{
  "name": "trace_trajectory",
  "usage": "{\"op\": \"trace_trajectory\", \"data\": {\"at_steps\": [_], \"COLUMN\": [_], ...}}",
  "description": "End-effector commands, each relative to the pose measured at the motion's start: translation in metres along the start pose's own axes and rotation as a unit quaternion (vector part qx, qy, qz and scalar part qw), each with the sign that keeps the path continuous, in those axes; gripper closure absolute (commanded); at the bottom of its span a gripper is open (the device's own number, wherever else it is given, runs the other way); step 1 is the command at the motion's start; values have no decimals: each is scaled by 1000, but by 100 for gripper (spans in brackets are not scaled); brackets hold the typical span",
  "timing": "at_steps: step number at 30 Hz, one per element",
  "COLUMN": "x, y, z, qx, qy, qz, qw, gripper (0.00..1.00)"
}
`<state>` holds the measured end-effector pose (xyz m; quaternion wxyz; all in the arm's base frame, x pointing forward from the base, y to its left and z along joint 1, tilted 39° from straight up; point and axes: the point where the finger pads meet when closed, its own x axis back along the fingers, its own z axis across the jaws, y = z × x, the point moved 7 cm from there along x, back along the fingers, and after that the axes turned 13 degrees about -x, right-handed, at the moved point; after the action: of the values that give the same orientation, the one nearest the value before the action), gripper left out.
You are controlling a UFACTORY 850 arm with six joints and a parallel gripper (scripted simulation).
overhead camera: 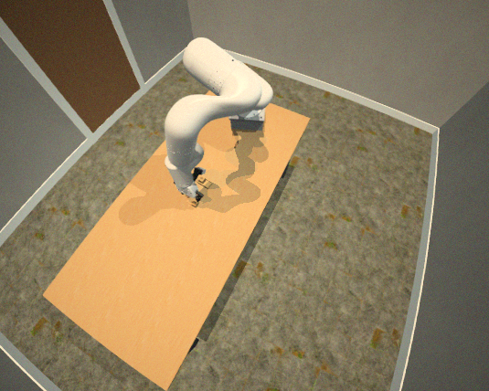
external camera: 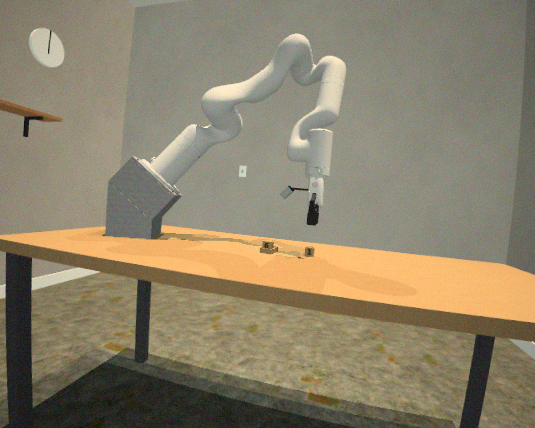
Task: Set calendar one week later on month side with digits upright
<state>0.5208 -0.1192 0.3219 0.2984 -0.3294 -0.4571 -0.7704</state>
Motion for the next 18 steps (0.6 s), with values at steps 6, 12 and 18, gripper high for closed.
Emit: {"op": "trace_trajectory", "data": {"at_steps": [6, 12, 18], "x": [1, 1, 1], "y": [3, 6, 9], "z": [1, 1, 2], "qx": [70, 175, 257], "qy": [0, 1, 1], "qz": [-1, -1, -1], "qw": [998, 985, 966], "gripper": [0, 0, 0]}}
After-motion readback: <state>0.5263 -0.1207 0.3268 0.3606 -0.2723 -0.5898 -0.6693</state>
